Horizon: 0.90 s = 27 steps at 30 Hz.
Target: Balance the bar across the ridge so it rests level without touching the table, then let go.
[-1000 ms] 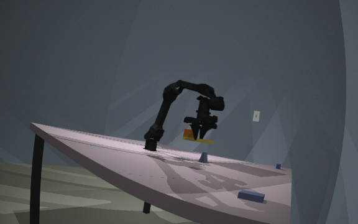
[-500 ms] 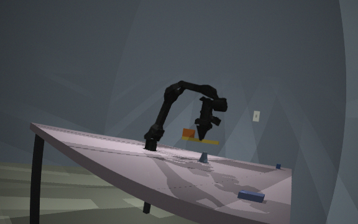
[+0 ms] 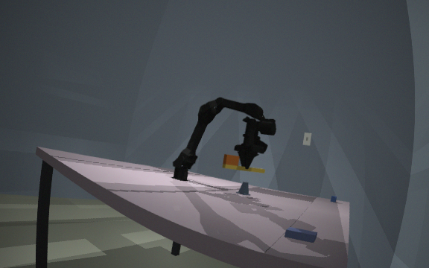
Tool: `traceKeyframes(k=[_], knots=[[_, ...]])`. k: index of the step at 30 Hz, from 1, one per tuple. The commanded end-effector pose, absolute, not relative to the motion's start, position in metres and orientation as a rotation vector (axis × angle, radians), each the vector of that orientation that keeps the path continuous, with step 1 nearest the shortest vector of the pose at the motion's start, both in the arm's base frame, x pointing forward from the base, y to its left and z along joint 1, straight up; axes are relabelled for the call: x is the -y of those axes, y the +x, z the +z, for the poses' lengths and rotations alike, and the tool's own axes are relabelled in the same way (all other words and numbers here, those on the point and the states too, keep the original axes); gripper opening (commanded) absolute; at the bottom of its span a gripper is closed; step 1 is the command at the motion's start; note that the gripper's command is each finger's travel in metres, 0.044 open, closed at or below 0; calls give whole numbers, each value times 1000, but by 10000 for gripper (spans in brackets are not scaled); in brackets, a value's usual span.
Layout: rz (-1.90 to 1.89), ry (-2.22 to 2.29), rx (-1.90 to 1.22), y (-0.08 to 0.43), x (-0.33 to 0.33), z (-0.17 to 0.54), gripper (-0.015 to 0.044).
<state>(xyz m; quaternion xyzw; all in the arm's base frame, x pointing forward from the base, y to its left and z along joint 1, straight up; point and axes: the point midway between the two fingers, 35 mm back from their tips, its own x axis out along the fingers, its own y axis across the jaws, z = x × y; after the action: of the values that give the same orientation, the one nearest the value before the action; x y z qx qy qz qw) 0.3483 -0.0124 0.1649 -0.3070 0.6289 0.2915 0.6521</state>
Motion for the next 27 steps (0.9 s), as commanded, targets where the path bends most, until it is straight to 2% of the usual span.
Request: traceKeyframes(k=[1, 27], knots=[[771, -800, -1392, 350, 5, 164, 0], [1523, -1571, -919, 344, -52, 165, 0]])
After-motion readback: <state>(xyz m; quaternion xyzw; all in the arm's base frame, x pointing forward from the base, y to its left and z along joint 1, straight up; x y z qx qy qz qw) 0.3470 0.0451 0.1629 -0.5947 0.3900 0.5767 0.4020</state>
